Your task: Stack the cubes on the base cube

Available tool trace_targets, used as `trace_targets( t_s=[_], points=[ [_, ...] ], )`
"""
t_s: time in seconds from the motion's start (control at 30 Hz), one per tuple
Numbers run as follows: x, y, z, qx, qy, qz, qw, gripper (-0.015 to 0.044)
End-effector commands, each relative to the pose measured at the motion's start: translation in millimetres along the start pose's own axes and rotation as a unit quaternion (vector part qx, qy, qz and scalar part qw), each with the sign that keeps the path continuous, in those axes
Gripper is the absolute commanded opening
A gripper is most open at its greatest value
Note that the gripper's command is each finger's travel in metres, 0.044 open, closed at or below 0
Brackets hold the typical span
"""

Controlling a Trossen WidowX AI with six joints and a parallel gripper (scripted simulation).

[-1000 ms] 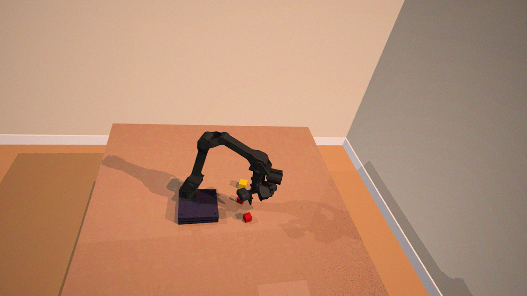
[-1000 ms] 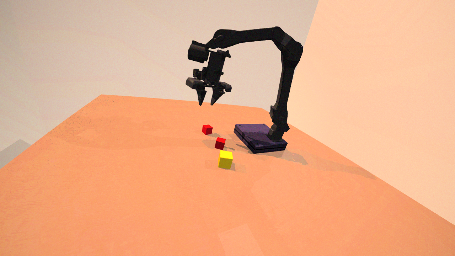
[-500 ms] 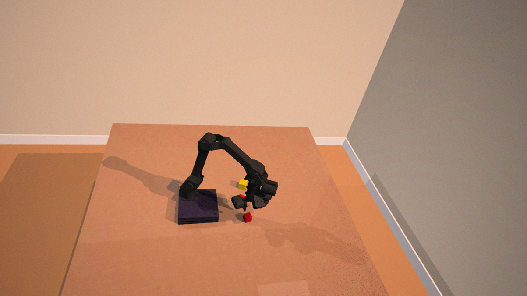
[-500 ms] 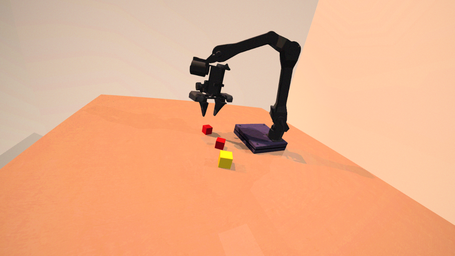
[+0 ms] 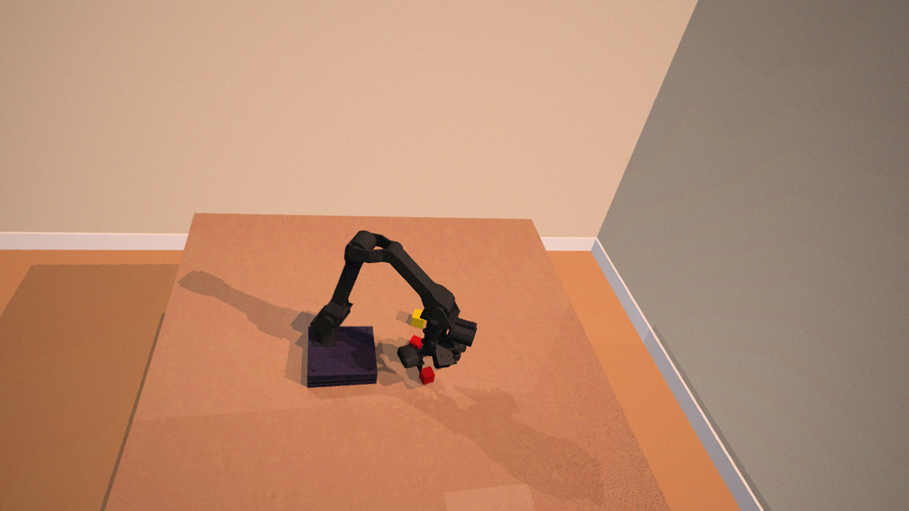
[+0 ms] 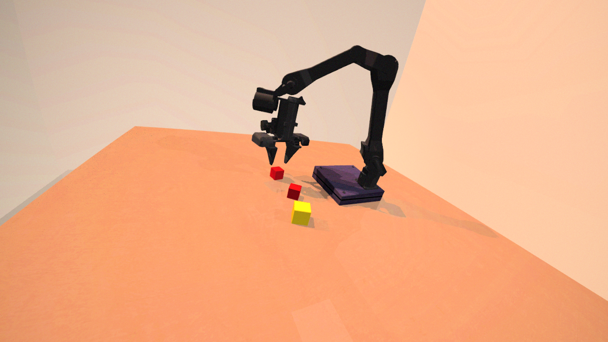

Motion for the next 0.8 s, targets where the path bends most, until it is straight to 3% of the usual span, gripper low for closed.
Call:
trace_targets(
  t_s=[0.0,0.63,0.77],
  points=[
    [0,1,-7,0.004,-0.001,-0.002,1.000,0.0265],
    [0,1,-35,0.004,-0.001,-0.002,1.000,0.0265],
    [0,1,-35,0.004,-0.001,-0.002,1.000,0.0160]
  ],
)
Point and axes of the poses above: the point midway between the two fingers, 35 mm back from their tips, its own z axis back along the fingers, its own x axis across the jaws, y = z × x, the point moved 5 cm from there along z, back along the fingers, and after that the axes turned 13 degrees about z, right-handed, at the moved point
